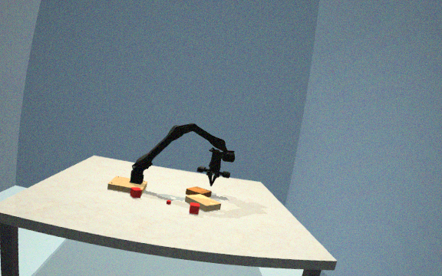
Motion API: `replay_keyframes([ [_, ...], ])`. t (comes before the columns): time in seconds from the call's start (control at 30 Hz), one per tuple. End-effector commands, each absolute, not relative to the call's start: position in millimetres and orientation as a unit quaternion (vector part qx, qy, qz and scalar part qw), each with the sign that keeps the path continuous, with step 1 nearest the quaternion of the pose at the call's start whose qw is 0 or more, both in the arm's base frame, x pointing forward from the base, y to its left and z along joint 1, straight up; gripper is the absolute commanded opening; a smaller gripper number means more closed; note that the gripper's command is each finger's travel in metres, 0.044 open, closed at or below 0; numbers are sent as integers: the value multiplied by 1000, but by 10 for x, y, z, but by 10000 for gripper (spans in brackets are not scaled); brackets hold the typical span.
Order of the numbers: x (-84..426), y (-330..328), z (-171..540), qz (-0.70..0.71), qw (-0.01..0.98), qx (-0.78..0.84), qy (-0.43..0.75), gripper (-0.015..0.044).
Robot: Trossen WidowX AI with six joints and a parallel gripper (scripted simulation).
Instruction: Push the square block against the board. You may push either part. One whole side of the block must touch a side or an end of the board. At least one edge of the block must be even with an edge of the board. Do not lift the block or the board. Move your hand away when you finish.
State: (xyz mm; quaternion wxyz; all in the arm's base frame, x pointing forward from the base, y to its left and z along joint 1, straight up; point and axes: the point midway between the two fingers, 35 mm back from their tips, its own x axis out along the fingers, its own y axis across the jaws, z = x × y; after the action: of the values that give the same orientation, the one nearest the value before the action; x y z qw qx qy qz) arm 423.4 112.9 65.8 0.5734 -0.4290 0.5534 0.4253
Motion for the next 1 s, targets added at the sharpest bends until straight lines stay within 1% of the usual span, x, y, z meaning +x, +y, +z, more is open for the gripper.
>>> replay_keyframes([
  [0.0, 4240, 1129, 836, 421, 579, -431, 549, 0],
  [0.13, 4243, 1108, 835, 415, 584, -425, 553, 0],
  [0.47, 4276, 784, 832, 322, 643, -330, 612, 0],
  [0.63, 4277, 763, 832, 316, 646, -323, 615, 0],
  [0.7, 4290, 766, 709, 316, 646, -323, 615, 0],
  [0.8, 4301, 769, 312, 316, 646, -323, 615, 0],
  [0.97, 4299, 767, 281, 316, 646, -323, 615, 0],
])
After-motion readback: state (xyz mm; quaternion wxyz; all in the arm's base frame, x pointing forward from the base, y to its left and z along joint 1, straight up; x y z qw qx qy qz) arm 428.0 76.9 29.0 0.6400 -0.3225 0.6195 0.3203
